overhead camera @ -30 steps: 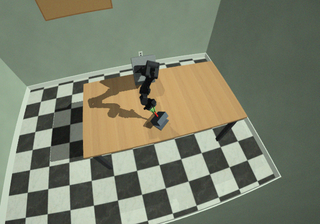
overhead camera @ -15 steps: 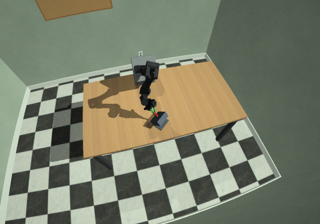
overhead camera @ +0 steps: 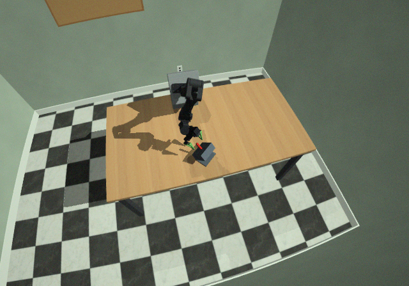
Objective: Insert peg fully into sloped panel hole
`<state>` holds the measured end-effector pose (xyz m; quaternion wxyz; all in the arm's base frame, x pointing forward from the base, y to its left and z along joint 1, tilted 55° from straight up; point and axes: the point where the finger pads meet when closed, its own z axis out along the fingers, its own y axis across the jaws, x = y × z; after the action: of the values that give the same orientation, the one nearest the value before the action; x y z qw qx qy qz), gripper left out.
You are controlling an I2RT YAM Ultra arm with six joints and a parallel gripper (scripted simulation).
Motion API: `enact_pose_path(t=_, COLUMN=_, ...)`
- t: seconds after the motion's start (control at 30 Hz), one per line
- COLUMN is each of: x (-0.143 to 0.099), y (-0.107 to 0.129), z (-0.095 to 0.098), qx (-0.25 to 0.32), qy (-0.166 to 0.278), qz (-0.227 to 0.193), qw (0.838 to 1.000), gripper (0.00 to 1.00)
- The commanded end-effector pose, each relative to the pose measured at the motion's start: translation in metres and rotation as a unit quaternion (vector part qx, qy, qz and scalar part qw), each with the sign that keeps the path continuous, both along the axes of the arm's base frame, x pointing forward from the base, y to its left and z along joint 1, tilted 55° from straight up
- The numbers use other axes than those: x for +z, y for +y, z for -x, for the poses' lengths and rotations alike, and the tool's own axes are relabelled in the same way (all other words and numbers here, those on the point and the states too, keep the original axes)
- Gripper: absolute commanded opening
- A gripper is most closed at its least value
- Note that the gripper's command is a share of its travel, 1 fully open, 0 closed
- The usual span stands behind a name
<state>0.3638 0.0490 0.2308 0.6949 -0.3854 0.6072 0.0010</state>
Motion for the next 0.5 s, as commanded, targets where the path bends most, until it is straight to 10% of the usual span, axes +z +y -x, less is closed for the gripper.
enact_pose_path(t=0.0, x=0.003, y=0.000, z=0.001, qx=0.001, qy=-0.005, qz=0.001, qw=1.000, gripper=1.00)
enact_pose_path(t=0.47, x=0.000, y=-0.021, z=0.027, qx=0.001, qy=-0.002, qz=0.001, qw=1.000, gripper=1.00)
